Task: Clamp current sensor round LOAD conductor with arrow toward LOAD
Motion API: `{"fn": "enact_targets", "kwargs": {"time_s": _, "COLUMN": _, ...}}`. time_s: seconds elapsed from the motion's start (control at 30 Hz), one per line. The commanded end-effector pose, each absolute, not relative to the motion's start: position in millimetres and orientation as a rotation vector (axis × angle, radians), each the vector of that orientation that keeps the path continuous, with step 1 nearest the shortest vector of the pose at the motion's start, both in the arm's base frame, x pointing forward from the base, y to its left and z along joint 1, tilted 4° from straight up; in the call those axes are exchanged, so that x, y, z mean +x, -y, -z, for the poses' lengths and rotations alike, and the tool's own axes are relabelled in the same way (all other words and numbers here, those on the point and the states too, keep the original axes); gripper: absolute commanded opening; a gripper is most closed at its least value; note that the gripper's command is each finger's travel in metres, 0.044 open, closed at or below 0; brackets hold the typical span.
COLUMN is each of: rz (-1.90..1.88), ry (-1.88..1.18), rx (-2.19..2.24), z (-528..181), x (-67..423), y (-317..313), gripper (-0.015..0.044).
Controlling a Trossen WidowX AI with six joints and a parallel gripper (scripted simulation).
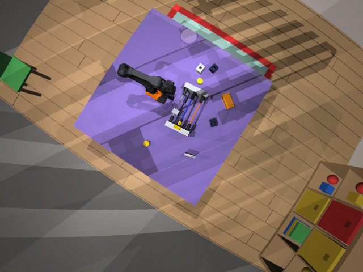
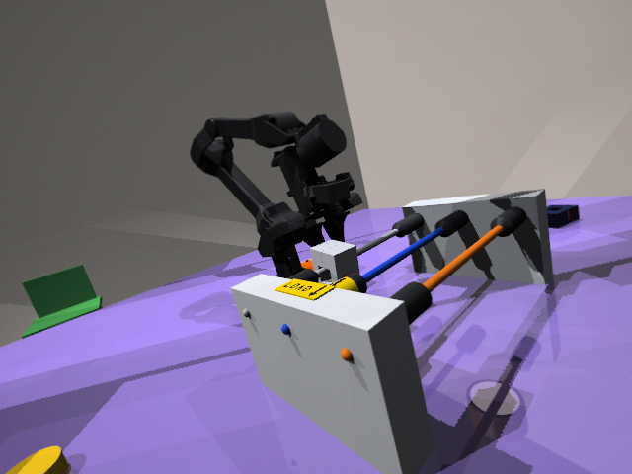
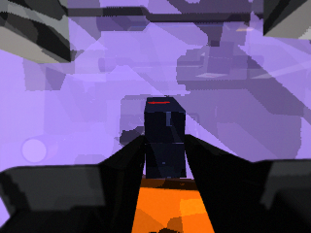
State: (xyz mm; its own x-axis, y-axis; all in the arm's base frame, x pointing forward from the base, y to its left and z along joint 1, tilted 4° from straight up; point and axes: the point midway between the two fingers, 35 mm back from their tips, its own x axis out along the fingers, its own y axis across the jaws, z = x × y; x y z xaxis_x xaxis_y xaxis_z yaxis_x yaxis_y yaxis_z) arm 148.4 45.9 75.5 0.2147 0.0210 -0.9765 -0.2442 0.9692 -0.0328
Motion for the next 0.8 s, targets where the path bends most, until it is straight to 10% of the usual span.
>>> {"fn": "enact_targets", "kwargs": {"time_s": 0.0, "rz": -0.185, "ry": -1.344, "rx": -0.194, "z": -76, "x": 149, "y": -46, "gripper": 0.0131}}
{"fn": "enact_targets", "kwargs": {"time_s": 0.2, "rz": -0.185, "ry": -1.344, "rx": -0.194, "z": -76, "x": 149, "y": -46, "gripper": 0.0289}}
{"fn": "enact_targets", "kwargs": {"time_s": 0.77, "rz": -0.333, "ry": -1.357, "rx": -0.388, "z": -130, "x": 137, "y": -45, "gripper": 0.032}}
